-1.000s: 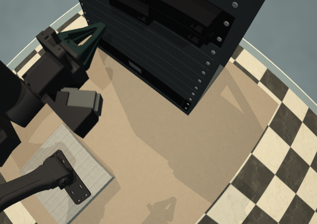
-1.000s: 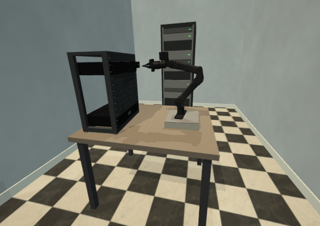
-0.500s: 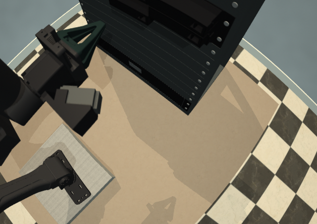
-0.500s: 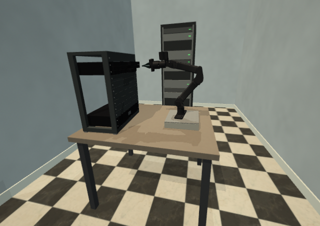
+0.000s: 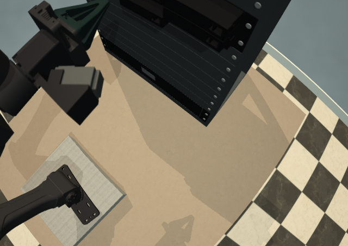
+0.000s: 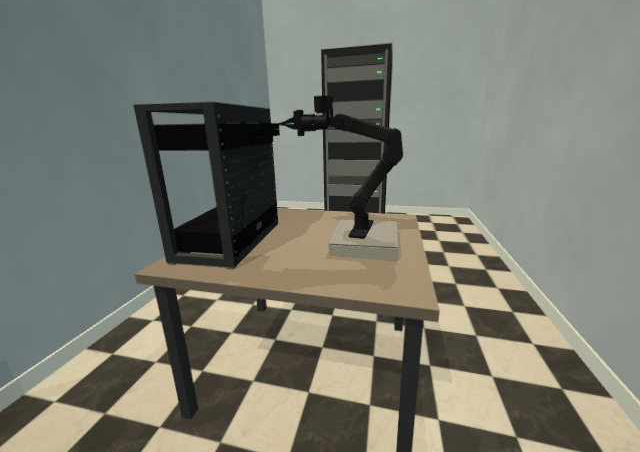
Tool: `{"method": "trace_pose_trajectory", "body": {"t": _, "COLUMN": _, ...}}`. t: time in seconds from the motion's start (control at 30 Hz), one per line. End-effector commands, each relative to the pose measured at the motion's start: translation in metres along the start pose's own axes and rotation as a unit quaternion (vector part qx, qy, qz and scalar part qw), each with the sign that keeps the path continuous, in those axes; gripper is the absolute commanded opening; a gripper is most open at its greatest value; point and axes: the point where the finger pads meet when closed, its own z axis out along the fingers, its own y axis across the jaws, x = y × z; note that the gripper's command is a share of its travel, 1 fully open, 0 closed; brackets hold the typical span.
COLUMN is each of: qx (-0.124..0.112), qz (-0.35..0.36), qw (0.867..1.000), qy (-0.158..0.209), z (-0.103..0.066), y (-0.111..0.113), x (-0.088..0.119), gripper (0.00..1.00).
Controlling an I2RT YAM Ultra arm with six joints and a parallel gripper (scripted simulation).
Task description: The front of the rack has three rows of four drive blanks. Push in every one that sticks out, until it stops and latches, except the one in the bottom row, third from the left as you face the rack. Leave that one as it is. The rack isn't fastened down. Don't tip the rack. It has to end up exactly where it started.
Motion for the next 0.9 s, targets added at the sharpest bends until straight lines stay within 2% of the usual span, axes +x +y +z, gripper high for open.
{"method": "trace_pose_trajectory", "body": {"t": 0.0, "qx": -0.015, "qz": -0.008, "qw": 1.000, "qy": -0.014, "z": 0.027, "y": 0.013, "x": -0.007, "gripper": 0.00}}
{"method": "trace_pose_trajectory", "body": {"t": 0.1, "qx": -0.015, "qz": -0.008, "qw": 1.000, "qy": -0.012, "z": 0.046, "y": 0.013, "x": -0.006, "gripper": 0.00}}
{"method": "trace_pose_trajectory", "body": {"t": 0.17, "qx": -0.015, "qz": -0.008, "qw": 1.000, "qy": -0.012, "z": 0.050, "y": 0.013, "x": -0.006, "gripper": 0.00}}
{"method": "trace_pose_trajectory", "body": {"t": 0.23, "qx": -0.015, "qz": -0.008, "qw": 1.000, "qy": -0.012, "z": 0.050, "y": 0.013, "x": -0.006, "gripper": 0.00}}
{"method": "trace_pose_trajectory", "body": {"t": 0.27, "qx": -0.033, "qz": -0.007, "qw": 0.999, "qy": -0.012, "z": 0.036, "y": 0.026, "x": -0.006, "gripper": 0.00}}
{"method": "trace_pose_trajectory", "body": {"t": 0.4, "qx": -0.033, "qz": -0.008, "qw": 0.999, "qy": -0.011, "z": 0.036, "y": 0.026, "x": -0.005, "gripper": 0.00}}
{"method": "trace_pose_trajectory", "body": {"t": 0.43, "qx": -0.018, "qz": -0.008, "qw": 1.000, "qy": -0.011, "z": 0.048, "y": 0.015, "x": -0.006, "gripper": 0.00}}
{"method": "trace_pose_trajectory", "body": {"t": 0.47, "qx": -0.015, "qz": -0.008, "qw": 1.000, "qy": -0.011, "z": 0.050, "y": 0.013, "x": -0.006, "gripper": 0.00}}
{"method": "trace_pose_trajectory", "body": {"t": 0.57, "qx": -0.023, "qz": -0.008, "qw": 1.000, "qy": -0.011, "z": 0.044, "y": 0.019, "x": -0.005, "gripper": 0.00}}
{"method": "trace_pose_trajectory", "body": {"t": 0.87, "qx": -0.023, "qz": -0.008, "qw": 1.000, "qy": -0.011, "z": 0.044, "y": 0.019, "x": -0.005, "gripper": 0.00}}
